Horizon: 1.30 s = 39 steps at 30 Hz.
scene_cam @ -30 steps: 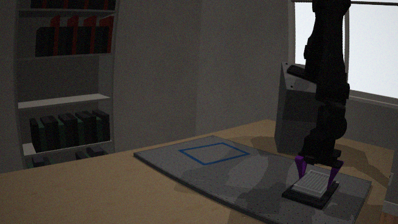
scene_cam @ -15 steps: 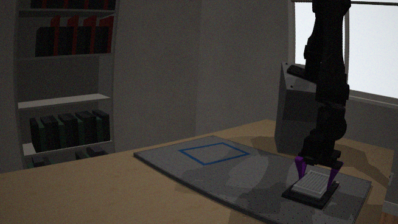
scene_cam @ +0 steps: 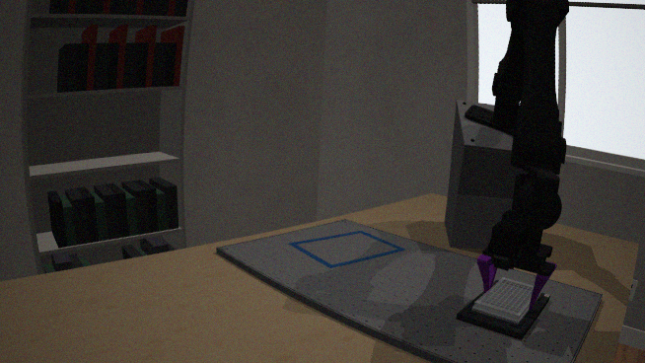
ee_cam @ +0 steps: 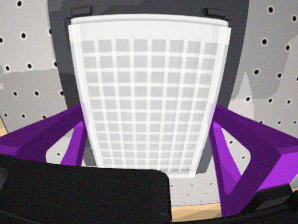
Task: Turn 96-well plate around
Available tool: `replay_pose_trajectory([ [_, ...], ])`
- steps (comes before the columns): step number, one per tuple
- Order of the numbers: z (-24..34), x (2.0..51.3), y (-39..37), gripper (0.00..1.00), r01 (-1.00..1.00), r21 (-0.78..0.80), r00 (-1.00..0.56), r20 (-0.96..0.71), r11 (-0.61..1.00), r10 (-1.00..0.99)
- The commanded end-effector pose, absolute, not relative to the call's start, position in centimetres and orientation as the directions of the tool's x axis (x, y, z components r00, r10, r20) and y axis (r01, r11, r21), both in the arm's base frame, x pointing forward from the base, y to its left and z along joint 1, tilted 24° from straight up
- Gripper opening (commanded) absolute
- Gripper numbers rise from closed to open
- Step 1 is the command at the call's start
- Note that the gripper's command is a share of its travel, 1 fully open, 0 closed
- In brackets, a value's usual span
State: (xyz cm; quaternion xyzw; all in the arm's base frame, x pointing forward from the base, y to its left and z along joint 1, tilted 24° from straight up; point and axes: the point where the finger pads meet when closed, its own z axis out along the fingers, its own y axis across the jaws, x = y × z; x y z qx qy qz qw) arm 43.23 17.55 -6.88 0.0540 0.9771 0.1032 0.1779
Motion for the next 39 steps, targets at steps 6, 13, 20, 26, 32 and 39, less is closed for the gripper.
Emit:
replay_pose_trajectory([
  [6,-6.4,43.6,17.7,0.00,0.068,0.228,-0.925,-0.350,0.971,0.147],
  [13,-6.5,43.6,17.7,1.00,0.068,0.228,-0.925,-0.350,0.971,0.147],
  [20,-6.5,43.6,17.7,1.00,0.068,0.228,-0.925,-0.350,0.971,0.147],
  [26,-6.5,43.6,17.7,1.00,0.068,0.228,-0.925,-0.350,0.971,0.147],
  [32,-5.5,43.3,17.5,1.00,0.068,0.228,-0.925,-0.350,0.971,0.147],
  [39,-4.3,42.8,17.3,1.00,0.068,0.228,-0.925,-0.350,0.971,0.147],
])
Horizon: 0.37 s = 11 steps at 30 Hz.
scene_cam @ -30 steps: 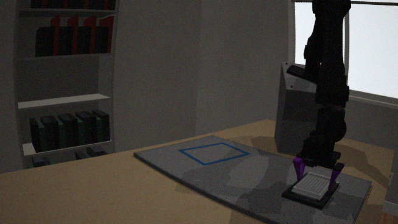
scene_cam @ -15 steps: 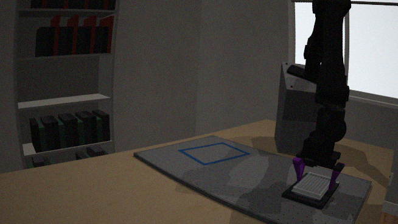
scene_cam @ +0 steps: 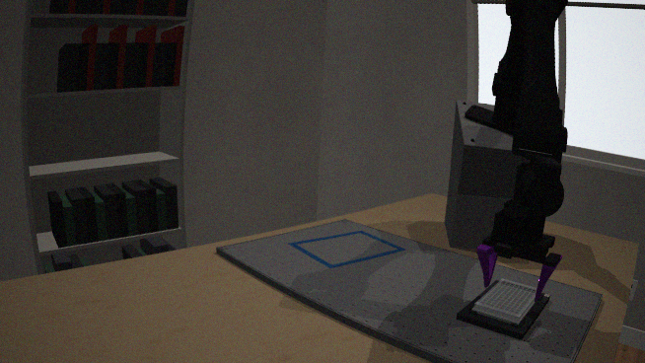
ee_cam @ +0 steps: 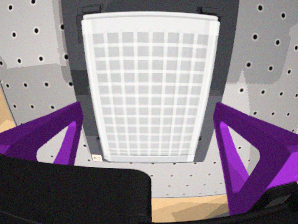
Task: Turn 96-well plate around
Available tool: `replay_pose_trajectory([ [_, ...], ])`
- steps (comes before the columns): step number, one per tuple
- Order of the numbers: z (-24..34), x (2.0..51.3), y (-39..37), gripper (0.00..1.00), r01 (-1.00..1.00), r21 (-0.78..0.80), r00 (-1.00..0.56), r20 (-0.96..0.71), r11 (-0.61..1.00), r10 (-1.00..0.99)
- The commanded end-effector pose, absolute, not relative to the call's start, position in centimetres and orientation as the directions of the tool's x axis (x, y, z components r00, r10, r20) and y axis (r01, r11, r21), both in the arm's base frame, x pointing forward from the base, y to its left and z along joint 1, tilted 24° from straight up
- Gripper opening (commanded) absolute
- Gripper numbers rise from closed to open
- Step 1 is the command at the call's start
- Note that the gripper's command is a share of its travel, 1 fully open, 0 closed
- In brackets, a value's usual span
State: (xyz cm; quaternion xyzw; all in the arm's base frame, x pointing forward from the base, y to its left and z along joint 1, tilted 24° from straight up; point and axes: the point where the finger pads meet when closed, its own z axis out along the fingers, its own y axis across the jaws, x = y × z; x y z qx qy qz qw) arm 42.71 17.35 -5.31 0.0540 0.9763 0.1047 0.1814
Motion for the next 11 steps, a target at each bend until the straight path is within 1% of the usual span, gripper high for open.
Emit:
replay_pose_trajectory([
  [1,-4.06,42.66,17.22,1.00,0.068,0.228,-0.925,-0.350,0.971,0.147],
  [11,-3.58,42.47,17.12,1.00,0.068,0.228,-0.925,-0.350,0.971,0.147],
])
